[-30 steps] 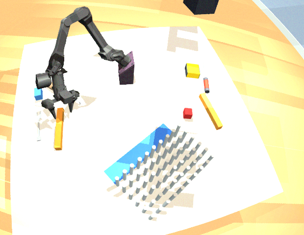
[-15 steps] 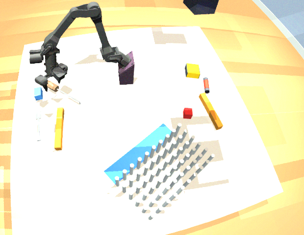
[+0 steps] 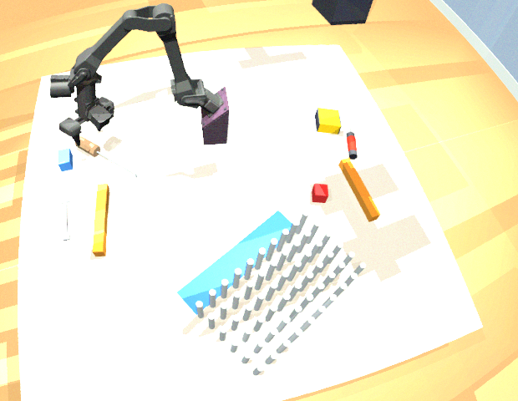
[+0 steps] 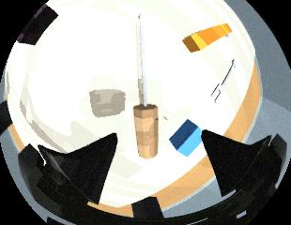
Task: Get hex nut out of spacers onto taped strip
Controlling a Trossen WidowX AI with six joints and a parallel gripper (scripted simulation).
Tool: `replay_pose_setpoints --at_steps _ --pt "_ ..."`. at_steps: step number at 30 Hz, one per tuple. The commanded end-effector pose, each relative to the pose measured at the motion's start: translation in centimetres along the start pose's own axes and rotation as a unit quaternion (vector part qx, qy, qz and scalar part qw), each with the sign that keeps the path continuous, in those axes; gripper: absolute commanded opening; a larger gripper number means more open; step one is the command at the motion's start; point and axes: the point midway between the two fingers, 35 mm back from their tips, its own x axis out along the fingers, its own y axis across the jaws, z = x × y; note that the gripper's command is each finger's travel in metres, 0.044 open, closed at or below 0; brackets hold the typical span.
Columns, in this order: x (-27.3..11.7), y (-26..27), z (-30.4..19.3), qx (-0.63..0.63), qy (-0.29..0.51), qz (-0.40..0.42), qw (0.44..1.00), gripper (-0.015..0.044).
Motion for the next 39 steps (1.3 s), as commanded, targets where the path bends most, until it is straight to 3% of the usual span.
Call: replay_pose_setpoints --at_steps 1,5,12,16,20,39 --pt "-0.1 0.1 -0.1 -0.002 0.0 0.0 1.0 0.044" --pt "-0.1 0.1 -0.1 0.031 -0.001 -0.002 1.0 0.044" --pt "-0.1 0.2 -0.7 0.37 -0.01 -0.018 0.929 0.044" --pt "-0.1 0.2 -1.1 0.55 -0.02 -0.024 0.835 0.044" --pt "-0.2 0.3 -1.5 0.706 -0.032 -0.028 0.707 0.044" --pt "-0.4 0.5 -2.6 0.956 -0.07 -0.019 0.285 0.044"
